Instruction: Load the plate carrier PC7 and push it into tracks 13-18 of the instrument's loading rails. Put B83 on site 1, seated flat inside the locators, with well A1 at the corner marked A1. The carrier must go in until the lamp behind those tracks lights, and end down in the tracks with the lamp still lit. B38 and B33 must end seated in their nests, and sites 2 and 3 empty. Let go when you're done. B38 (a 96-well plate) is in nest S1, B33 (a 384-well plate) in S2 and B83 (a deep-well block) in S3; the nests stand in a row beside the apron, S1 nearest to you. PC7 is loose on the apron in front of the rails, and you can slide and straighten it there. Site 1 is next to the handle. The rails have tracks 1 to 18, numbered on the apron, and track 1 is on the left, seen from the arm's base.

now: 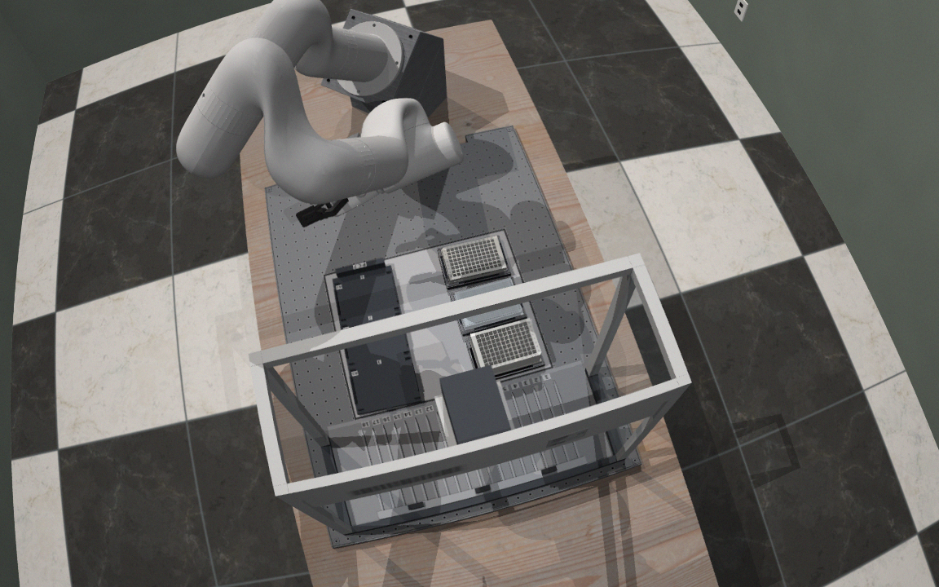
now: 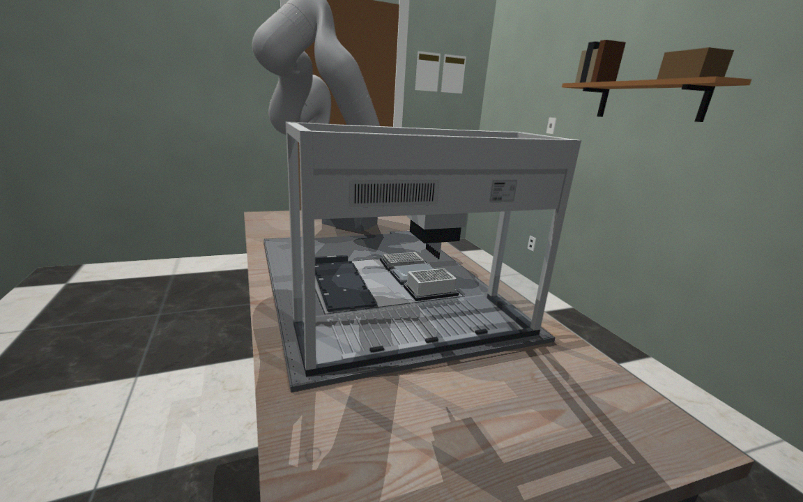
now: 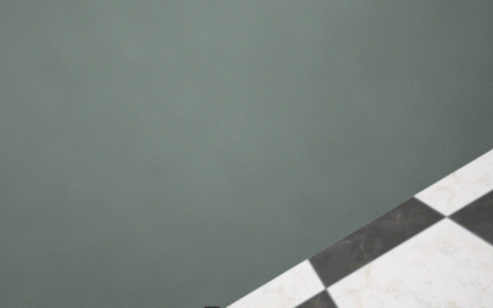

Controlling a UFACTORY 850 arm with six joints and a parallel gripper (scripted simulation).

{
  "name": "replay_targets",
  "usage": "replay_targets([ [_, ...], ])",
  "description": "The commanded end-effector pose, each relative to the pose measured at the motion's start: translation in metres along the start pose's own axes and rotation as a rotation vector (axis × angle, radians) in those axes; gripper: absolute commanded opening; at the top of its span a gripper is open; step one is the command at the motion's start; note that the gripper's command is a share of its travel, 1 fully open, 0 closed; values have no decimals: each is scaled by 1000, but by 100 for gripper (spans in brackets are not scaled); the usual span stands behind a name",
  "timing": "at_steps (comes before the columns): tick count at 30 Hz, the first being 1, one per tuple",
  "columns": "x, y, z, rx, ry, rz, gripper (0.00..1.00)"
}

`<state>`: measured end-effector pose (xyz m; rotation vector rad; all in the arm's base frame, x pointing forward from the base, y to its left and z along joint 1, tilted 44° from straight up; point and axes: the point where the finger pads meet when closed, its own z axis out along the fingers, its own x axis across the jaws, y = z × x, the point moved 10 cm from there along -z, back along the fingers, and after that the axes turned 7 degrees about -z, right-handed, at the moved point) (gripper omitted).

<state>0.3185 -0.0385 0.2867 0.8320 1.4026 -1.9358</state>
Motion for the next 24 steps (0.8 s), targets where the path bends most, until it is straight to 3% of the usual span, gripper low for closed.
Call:
replay_targets([
  [1, 0, 0, 0, 0, 0, 1, 100],
  [17, 0, 0, 0, 0, 0, 1, 100],
  [24, -9, 24, -14, -53, 91, 209, 100],
])
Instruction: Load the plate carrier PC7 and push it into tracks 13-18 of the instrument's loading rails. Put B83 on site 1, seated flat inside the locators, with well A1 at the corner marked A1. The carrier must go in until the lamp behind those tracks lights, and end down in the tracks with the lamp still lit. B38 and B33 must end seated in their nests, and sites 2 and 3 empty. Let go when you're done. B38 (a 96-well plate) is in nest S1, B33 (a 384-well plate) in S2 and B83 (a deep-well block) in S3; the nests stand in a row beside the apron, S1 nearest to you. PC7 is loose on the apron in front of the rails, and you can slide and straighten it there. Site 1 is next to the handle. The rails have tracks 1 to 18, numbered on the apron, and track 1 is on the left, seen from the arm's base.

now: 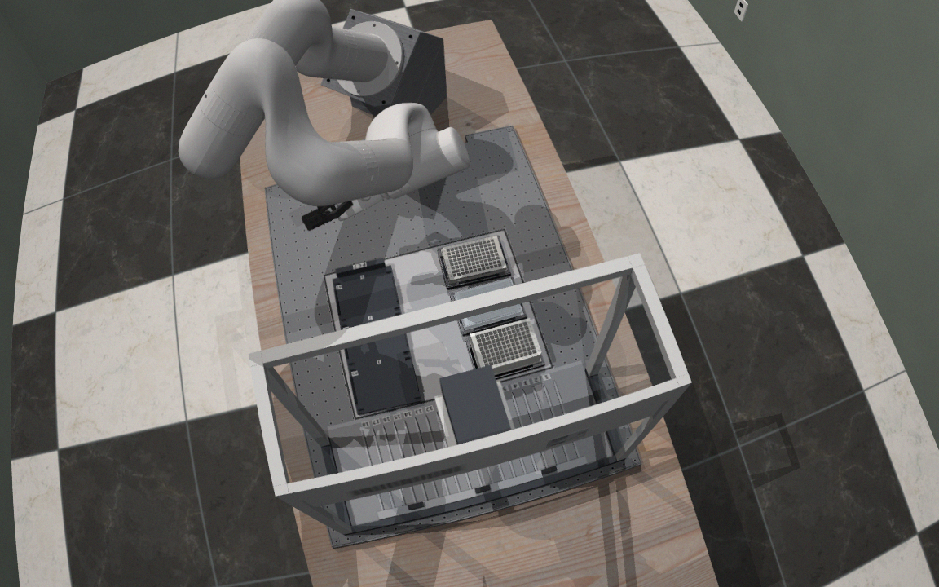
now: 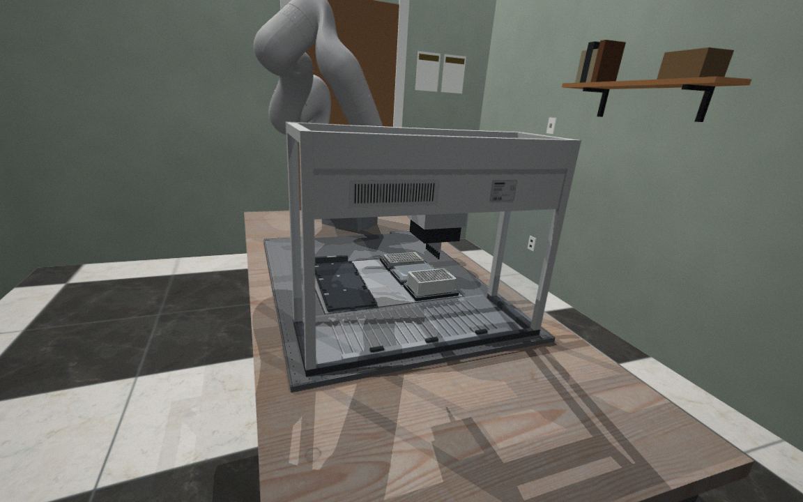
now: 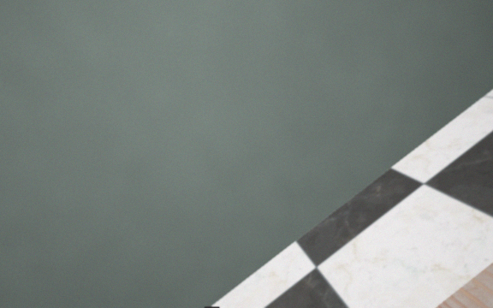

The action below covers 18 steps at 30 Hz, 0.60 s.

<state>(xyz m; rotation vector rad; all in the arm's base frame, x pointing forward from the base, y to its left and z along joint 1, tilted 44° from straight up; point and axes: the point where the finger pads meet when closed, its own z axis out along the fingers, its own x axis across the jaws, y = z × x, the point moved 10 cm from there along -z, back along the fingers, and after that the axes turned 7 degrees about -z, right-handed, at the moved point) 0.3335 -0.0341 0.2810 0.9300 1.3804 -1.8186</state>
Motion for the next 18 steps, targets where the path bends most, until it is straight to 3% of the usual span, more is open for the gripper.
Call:
replay_targets([
  [1, -4, 15, -8, -30, 55, 128, 100],
  [8, -11, 36, -20, -72, 153, 336, 100],
  [10, -11, 36, -20, -72, 153, 336, 100],
  [18, -22, 60, -36, -105, 273, 571, 100],
])
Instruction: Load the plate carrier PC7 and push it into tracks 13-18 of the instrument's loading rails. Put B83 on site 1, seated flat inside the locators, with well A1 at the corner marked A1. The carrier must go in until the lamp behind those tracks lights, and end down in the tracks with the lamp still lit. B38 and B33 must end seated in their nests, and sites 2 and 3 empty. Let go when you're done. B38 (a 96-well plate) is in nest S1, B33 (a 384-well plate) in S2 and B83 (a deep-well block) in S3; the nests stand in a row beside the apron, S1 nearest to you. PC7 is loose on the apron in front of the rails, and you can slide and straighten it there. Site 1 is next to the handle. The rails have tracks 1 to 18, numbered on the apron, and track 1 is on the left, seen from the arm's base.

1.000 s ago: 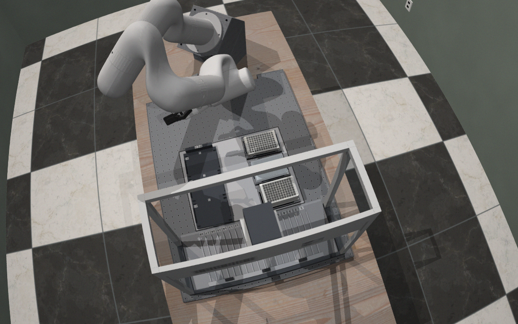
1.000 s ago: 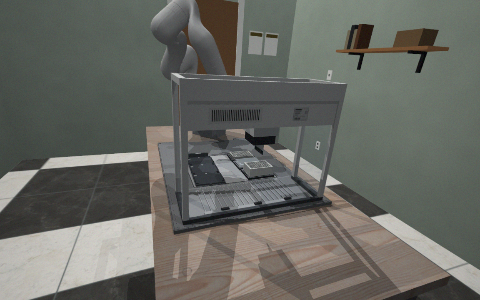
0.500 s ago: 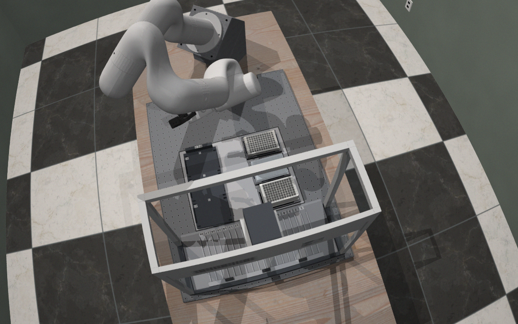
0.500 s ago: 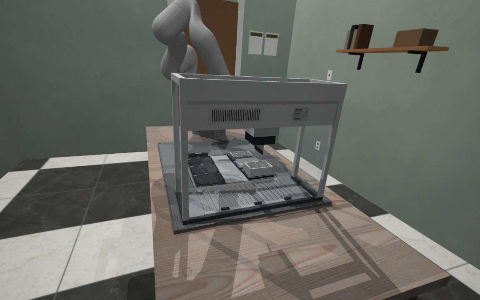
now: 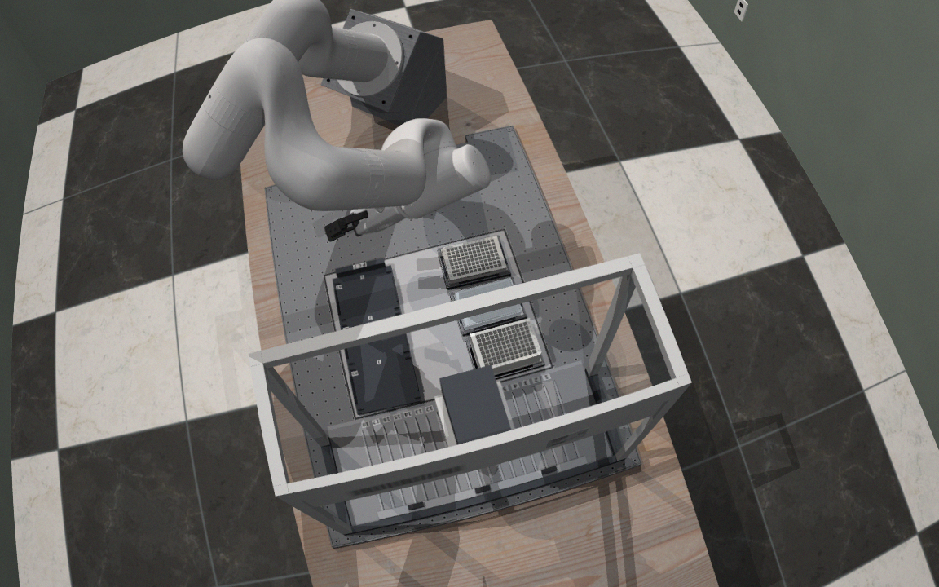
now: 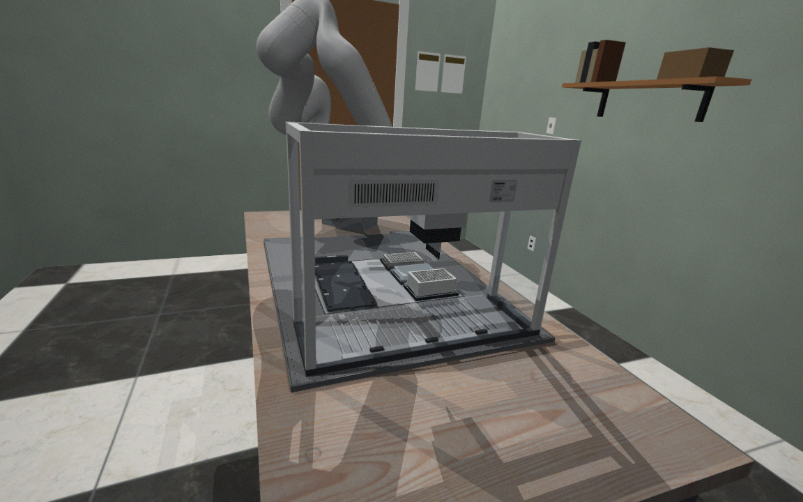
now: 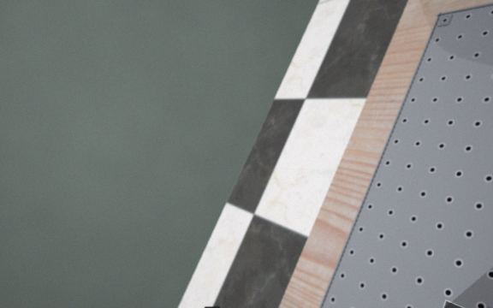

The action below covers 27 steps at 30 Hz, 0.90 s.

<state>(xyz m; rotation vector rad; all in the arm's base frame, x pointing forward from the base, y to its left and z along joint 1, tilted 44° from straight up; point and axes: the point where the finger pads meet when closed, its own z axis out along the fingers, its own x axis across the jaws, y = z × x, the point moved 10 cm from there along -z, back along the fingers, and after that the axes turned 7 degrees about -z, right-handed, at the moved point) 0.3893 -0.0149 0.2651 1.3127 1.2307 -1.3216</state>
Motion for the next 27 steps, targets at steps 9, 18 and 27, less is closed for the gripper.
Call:
replay_targets([
  [9, 5, 28, -16, -26, 123, 247, 100],
  [18, 7, 56, -33, -32, 243, 472, 100],
  [27, 7, 77, -47, -26, 337, 640, 100],
])
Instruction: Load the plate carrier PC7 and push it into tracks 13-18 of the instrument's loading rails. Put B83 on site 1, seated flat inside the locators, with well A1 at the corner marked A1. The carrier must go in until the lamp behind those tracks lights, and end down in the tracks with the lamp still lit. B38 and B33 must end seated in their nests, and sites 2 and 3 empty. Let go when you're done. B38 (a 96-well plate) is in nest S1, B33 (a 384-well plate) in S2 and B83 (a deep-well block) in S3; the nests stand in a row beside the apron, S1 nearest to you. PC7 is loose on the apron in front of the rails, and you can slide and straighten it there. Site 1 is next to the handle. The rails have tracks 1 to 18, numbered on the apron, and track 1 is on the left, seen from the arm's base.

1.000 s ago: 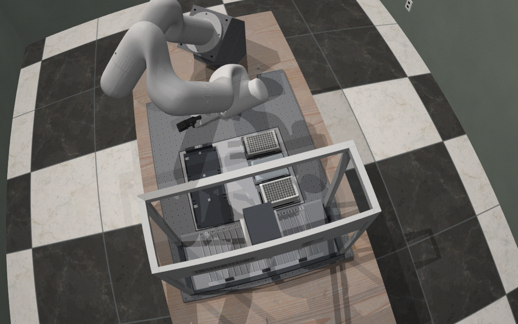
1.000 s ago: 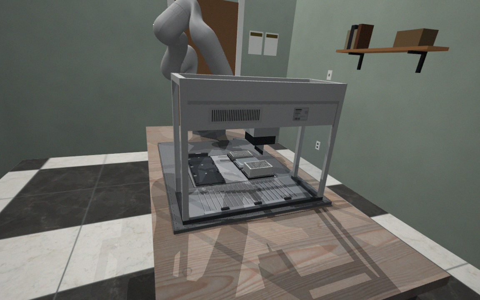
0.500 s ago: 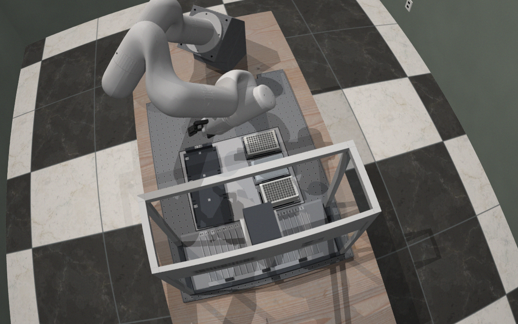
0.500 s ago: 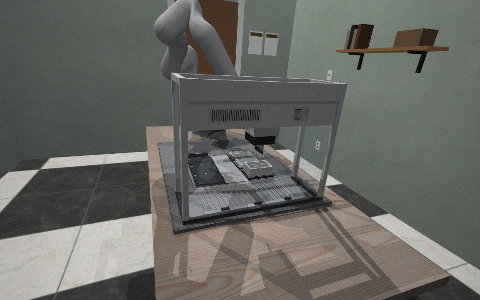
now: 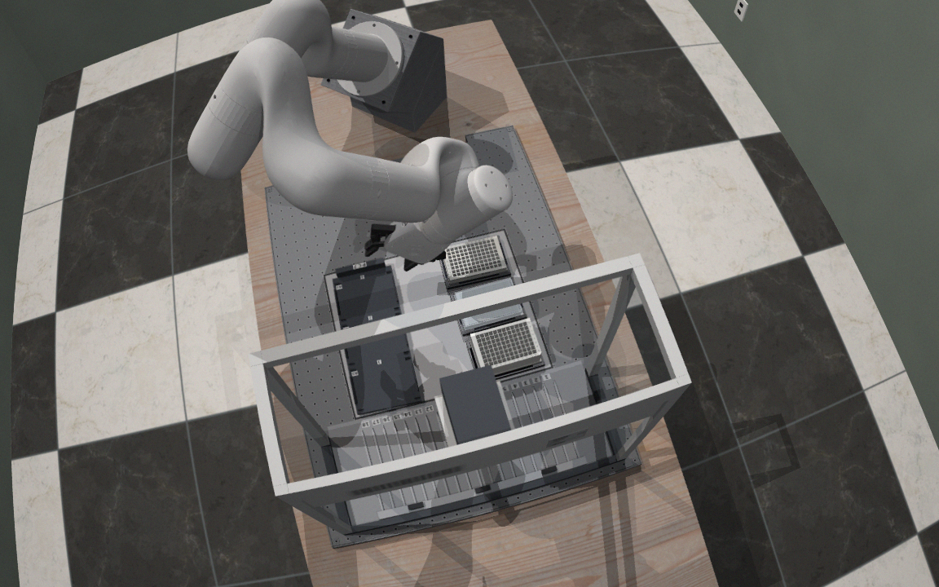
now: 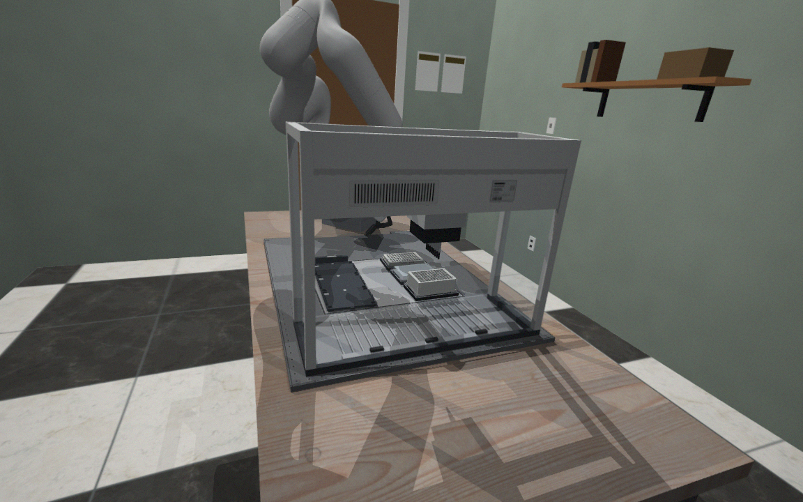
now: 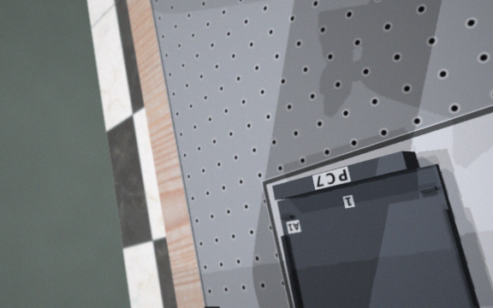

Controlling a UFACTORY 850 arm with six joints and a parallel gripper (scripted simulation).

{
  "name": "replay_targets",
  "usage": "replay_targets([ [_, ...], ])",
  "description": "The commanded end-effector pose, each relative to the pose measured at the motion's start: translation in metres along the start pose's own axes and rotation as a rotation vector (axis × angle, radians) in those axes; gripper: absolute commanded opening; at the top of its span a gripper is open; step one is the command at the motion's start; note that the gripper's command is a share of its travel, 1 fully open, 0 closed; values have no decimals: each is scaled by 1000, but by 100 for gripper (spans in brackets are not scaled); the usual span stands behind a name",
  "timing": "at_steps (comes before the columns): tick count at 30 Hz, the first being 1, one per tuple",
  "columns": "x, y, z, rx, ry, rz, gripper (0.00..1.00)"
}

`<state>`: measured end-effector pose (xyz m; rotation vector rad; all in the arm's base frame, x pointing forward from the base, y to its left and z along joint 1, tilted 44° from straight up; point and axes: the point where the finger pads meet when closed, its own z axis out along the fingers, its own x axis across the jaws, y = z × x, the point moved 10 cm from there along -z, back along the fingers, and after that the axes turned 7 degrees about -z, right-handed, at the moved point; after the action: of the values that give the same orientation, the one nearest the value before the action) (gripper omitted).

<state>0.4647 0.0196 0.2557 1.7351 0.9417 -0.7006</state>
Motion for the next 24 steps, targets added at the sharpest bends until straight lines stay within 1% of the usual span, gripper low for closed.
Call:
replay_targets([
  [1, 7, 7, -5, 2, 43, 83, 100],
  [4, 13, 15, -11, 10, 90, 171, 100],
  [5, 16, 18, -13, 12, 99, 188, 100],
  [6, 18, 19, -14, 12, 99, 188, 100],
  [9, 24, 27, -20, 23, 145, 276, 100],
  [10, 26, 30, -22, 26, 157, 298, 100],
  [11, 28, 31, -23, 26, 157, 298, 100],
  [14, 33, 39, -29, 41, 204, 385, 100],
  [16, 33, 39, -29, 41, 204, 385, 100],
  [20, 40, 50, -38, 65, 266, 501, 100],
  [21, 43, 52, -40, 68, 274, 515, 100],
  [23, 46, 55, -43, 68, 274, 515, 100],
  [24, 47, 58, -45, 75, 290, 544, 100],
])
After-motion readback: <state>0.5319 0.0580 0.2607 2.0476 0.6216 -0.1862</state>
